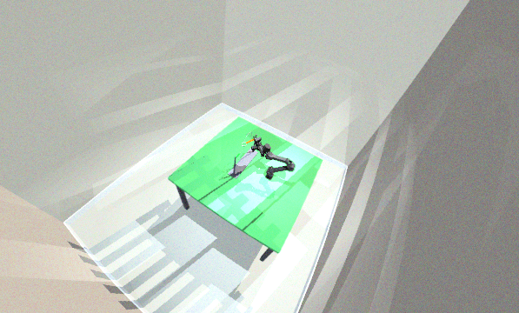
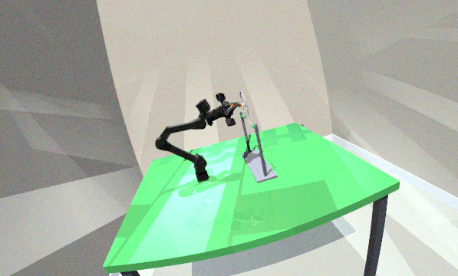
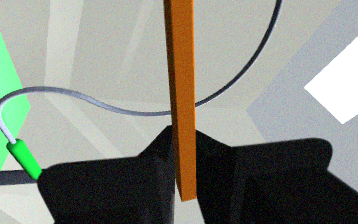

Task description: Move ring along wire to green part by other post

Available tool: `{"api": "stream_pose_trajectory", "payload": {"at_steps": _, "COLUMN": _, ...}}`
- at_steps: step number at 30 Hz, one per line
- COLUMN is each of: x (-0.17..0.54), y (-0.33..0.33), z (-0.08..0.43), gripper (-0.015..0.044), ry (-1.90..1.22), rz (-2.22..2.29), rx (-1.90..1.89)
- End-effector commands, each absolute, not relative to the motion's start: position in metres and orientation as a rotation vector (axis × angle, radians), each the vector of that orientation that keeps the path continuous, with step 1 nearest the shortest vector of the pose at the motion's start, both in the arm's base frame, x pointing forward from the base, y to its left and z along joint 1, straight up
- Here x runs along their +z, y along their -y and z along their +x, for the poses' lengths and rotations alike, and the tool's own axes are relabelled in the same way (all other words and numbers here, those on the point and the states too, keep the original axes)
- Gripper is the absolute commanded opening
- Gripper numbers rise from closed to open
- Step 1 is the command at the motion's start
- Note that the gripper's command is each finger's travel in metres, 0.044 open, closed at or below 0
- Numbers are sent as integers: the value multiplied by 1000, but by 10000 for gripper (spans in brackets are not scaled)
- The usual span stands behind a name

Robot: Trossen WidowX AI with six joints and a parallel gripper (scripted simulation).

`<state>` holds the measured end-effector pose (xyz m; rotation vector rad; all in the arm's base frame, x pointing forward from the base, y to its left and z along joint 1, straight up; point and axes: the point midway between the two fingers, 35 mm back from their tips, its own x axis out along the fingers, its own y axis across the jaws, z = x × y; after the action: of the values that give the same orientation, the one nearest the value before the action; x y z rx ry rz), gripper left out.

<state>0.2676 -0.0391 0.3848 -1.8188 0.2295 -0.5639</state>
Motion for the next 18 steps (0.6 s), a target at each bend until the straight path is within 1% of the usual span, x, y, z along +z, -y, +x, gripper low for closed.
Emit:
{"api": "stream_pose_trajectory", "payload": {"at_steps": 1, "x": 386, "y": 39, "z": 267, "gripper": -150, "ry": -214, "rz": -1876, "rx": -578}}
{"api": "stream_pose_trajectory", "payload": {"at_steps": 18, "x": 380, "y": 43, "z": 267, "gripper": -150, "ry": -191, "rz": -1966, "rx": -601}}
